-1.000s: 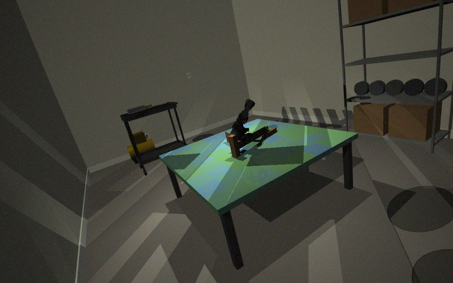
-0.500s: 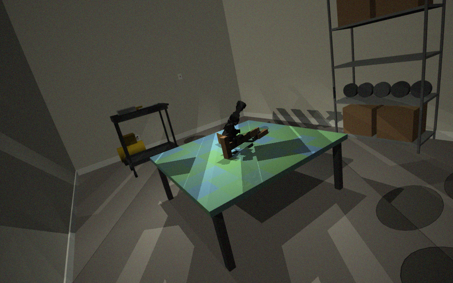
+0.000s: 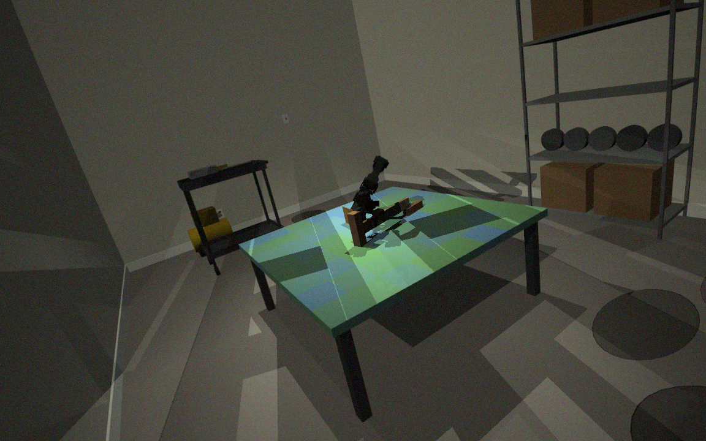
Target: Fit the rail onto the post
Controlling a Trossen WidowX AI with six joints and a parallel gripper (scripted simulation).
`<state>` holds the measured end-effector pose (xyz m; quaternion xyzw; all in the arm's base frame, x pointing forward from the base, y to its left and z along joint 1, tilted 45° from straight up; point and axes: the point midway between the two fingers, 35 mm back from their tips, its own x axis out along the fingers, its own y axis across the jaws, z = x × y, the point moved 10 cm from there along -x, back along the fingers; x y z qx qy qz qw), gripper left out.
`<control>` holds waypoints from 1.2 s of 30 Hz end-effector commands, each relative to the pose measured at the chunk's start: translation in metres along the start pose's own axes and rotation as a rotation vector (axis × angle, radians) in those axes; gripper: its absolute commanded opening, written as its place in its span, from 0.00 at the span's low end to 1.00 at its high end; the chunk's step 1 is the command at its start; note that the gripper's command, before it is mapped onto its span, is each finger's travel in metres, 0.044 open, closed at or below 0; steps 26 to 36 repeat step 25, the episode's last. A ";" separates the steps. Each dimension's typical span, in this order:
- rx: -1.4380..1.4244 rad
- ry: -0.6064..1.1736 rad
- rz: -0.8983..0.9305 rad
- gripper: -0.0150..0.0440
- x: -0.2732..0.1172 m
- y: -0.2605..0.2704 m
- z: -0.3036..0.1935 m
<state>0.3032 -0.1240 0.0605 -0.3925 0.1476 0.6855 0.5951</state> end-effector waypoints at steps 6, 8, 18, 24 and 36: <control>-0.001 0.000 -0.001 1.00 0.000 0.000 0.000; -0.001 0.002 -0.002 1.00 -0.007 0.000 0.007; -0.003 0.007 -0.005 1.00 -0.030 0.001 0.031; -0.003 0.007 -0.005 1.00 -0.030 0.001 0.031; -0.003 0.007 -0.005 1.00 -0.030 0.001 0.031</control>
